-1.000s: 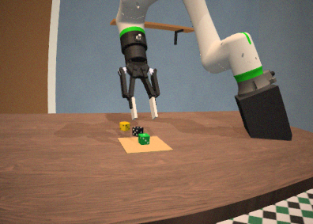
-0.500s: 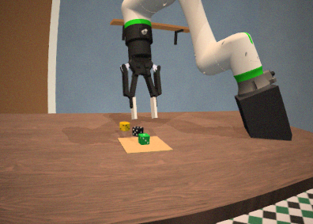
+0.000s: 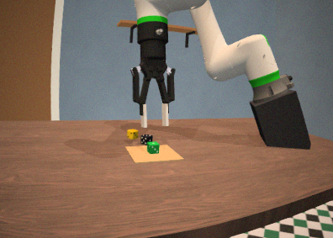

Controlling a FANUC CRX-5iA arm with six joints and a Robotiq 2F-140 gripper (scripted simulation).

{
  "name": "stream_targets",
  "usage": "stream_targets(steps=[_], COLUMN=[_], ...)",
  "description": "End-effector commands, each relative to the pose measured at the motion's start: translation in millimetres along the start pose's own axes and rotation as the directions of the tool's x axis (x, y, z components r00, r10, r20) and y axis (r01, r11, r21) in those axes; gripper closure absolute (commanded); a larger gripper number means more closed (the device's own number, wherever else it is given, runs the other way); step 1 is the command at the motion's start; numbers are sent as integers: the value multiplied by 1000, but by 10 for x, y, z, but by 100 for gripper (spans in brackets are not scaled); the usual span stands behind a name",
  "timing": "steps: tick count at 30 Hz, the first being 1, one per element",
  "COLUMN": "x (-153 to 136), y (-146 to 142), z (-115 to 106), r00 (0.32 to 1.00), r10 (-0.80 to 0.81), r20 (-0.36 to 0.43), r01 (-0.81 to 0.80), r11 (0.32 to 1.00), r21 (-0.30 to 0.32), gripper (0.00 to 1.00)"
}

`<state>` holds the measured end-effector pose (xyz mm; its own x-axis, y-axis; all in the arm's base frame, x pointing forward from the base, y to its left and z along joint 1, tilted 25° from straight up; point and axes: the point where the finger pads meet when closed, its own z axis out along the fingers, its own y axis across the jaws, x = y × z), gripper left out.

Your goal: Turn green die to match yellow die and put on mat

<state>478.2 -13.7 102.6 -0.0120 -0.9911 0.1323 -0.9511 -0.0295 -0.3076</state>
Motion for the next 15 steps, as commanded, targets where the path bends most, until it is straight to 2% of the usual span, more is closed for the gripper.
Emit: stream_targets(steps=[1,3,6,7,15], x=[-19,-34,-72,-72,-72], y=[-15,-35,-38,-38,-38], z=[-10,-24,-26,-26,-26], r00=[994,991,990,990,990], r10=[6,7,7,7,7], r20=[-105,-135,-138,-138,-138], r01=[-5,-4,-4,-4,-4], r11=[1000,1000,1000,1000,1000], r21=[12,23,24,24,24], gripper=[60,60,60,0,0])
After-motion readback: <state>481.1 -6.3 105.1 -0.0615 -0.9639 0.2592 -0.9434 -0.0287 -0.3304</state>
